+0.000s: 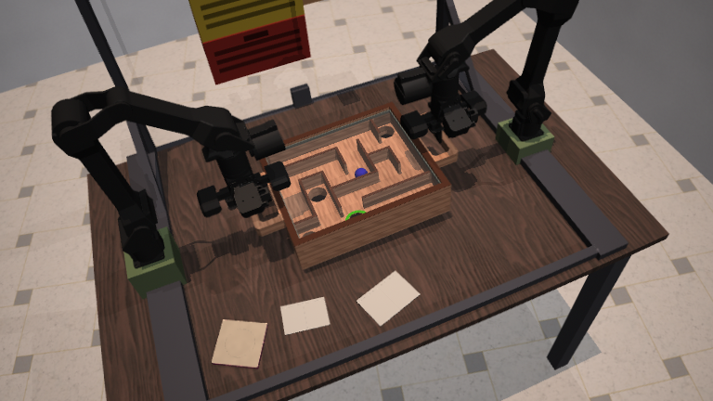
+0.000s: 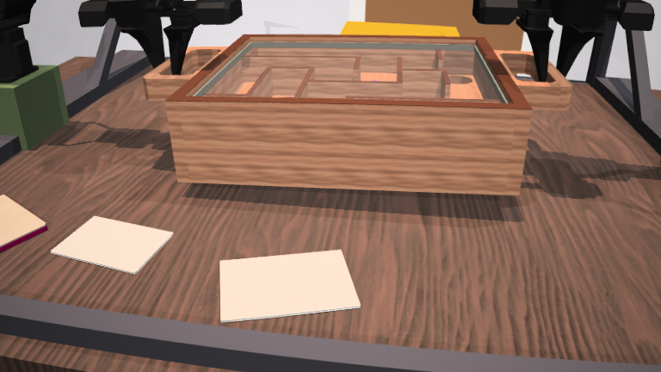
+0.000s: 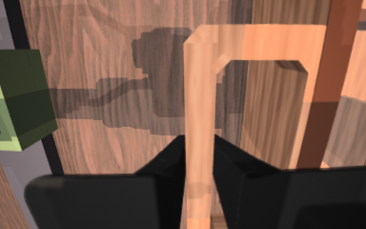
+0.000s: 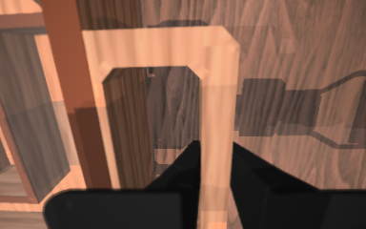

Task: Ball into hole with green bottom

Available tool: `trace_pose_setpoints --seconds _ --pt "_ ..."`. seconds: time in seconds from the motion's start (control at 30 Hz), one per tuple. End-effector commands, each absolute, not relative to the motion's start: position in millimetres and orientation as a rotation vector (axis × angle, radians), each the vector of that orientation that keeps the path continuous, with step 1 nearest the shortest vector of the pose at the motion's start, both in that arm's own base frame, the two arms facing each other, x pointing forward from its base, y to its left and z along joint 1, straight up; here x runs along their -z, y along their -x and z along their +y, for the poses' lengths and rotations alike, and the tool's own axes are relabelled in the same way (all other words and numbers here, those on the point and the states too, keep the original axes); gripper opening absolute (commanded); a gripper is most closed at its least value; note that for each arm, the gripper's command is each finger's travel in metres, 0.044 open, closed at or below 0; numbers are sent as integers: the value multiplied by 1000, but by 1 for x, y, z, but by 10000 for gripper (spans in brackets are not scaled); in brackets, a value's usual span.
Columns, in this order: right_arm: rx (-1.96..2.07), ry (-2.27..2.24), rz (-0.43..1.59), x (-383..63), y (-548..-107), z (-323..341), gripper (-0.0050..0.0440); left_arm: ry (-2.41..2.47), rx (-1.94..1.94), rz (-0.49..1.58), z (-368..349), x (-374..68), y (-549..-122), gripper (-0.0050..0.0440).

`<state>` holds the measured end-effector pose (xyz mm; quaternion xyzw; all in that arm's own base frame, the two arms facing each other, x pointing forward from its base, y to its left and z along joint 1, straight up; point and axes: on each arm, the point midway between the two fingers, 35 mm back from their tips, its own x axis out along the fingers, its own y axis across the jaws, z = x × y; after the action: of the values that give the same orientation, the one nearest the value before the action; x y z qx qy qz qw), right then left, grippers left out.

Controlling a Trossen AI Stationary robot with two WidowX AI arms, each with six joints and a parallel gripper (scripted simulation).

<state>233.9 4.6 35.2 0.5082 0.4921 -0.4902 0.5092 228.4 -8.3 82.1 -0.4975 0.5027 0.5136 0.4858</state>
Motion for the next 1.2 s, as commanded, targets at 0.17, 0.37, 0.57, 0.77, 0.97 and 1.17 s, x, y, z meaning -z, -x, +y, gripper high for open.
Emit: trace_pose_setpoints --seconds 0.17,0.37,0.57,0.77,0.97,1.17 --pt "1168 -1235 1180 -51 -243 5 -50 1239 -1208 1189 -10 -86 -228 -50" --pt "1214 -1203 1214 -65 -248 5 -50 1256 -1177 1143 -9 -71 -222 -50" --pt "1222 -1196 1219 -68 -246 5 -50 1266 -1159 1123 -9 -72 -226 -50" --pt "1206 -1208 1205 -62 -243 5 -50 1255 -1182 1156 -10 -74 -229 -50" --pt "1158 -1239 1168 -46 -237 5 -50 1229 -1222 1206 -9 -90 -234 -50" --pt "1152 -1245 1168 -51 -244 4 -50 1234 -1217 1207 -8 -86 -227 -50"
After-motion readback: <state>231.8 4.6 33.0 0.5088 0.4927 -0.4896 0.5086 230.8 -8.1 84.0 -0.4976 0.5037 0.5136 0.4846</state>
